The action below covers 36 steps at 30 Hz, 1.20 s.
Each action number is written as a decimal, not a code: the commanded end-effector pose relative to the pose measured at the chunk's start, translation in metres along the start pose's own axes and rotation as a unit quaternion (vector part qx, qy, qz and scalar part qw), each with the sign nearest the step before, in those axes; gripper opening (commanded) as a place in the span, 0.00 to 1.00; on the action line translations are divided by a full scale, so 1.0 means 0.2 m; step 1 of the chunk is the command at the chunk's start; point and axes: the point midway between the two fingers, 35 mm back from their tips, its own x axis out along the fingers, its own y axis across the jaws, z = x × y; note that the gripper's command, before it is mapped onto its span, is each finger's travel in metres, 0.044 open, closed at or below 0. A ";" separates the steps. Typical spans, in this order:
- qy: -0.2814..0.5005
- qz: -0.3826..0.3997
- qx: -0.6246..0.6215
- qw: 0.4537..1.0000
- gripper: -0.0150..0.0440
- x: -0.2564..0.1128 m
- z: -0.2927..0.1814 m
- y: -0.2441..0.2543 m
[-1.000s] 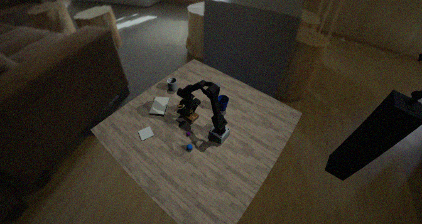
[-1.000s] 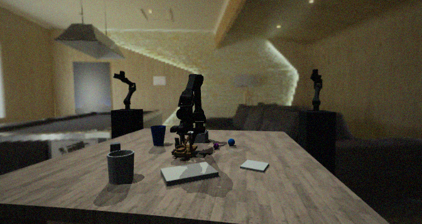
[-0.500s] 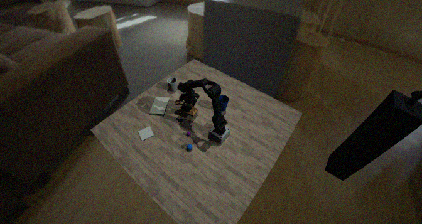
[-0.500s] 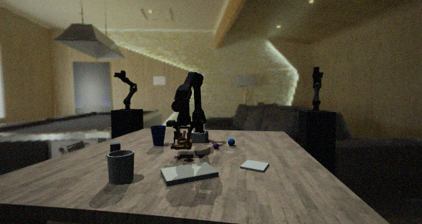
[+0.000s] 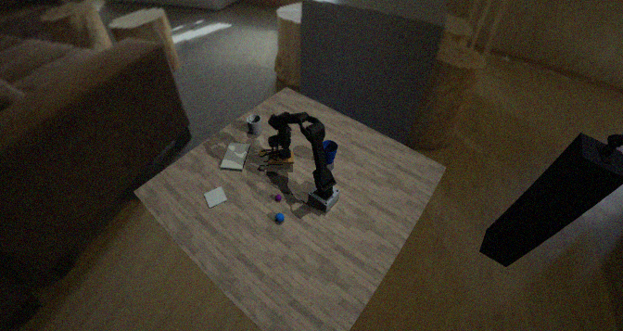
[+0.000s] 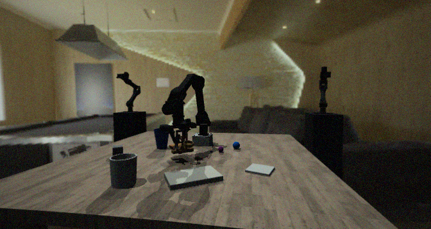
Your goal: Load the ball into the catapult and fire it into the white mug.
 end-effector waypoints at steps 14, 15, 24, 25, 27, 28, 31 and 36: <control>-0.001 -0.008 -0.125 0.992 0.25 -0.01 -0.07 -0.21; -0.001 -0.008 -0.125 0.992 0.25 -0.01 -0.07 -0.21; -0.001 -0.008 -0.125 0.992 0.25 0.07 -0.07 -0.21; -0.001 -0.008 -0.125 0.992 0.25 0.08 -0.07 -0.21; -0.001 -0.008 -0.125 0.992 0.25 0.09 -0.07 -0.21; -0.001 -0.008 -0.125 0.992 0.25 0.10 -0.07 -0.21; -0.001 -0.008 -0.125 0.992 0.25 0.13 -0.07 -0.21; -0.001 -0.008 -0.125 0.992 0.25 0.17 -0.07 -0.21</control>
